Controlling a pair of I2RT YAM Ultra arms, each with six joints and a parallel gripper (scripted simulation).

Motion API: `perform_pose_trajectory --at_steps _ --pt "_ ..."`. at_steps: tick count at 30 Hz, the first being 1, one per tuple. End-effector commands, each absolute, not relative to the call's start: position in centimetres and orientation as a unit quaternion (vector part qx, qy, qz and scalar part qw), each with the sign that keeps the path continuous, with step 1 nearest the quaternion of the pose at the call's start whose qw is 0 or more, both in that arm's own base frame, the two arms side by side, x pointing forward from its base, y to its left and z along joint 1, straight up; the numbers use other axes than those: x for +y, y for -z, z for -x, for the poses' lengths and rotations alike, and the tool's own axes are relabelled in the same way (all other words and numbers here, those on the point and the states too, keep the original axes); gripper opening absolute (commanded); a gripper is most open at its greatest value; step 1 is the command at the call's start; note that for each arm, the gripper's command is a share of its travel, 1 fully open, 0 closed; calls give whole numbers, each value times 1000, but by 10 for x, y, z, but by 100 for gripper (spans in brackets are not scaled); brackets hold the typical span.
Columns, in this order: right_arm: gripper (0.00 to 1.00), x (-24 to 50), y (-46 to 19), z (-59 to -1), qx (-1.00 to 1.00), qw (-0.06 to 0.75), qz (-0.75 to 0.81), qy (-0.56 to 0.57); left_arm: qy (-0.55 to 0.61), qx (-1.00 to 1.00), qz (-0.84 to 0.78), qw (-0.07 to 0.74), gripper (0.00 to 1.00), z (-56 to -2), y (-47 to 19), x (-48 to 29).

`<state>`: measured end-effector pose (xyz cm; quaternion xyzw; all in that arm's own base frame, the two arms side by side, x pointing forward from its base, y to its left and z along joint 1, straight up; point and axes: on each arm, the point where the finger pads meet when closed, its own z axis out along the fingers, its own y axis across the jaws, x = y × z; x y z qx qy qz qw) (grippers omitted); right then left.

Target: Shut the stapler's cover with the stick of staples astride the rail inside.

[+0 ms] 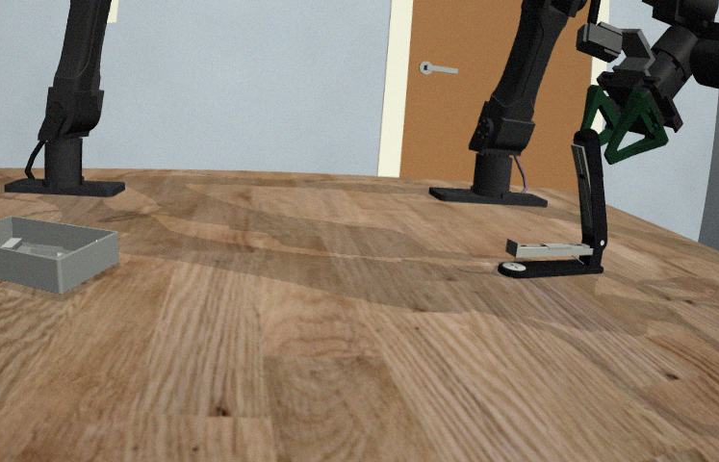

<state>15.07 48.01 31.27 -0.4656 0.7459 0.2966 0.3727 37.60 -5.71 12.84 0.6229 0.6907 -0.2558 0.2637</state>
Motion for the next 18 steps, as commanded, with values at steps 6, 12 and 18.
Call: perform_pose_trajectory --at_steps 6,12,18 --pt "100 479 -324 -152 742 380 463 -301 248 685 -622 287 50 -380 -135 -70" --pt "100 479 -324 -152 742 380 463 -301 248 685 -622 287 50 -380 -128 -76" --pt "100 479 -324 -152 742 380 463 -301 247 687 -620 288 50 -381 -126 -76"
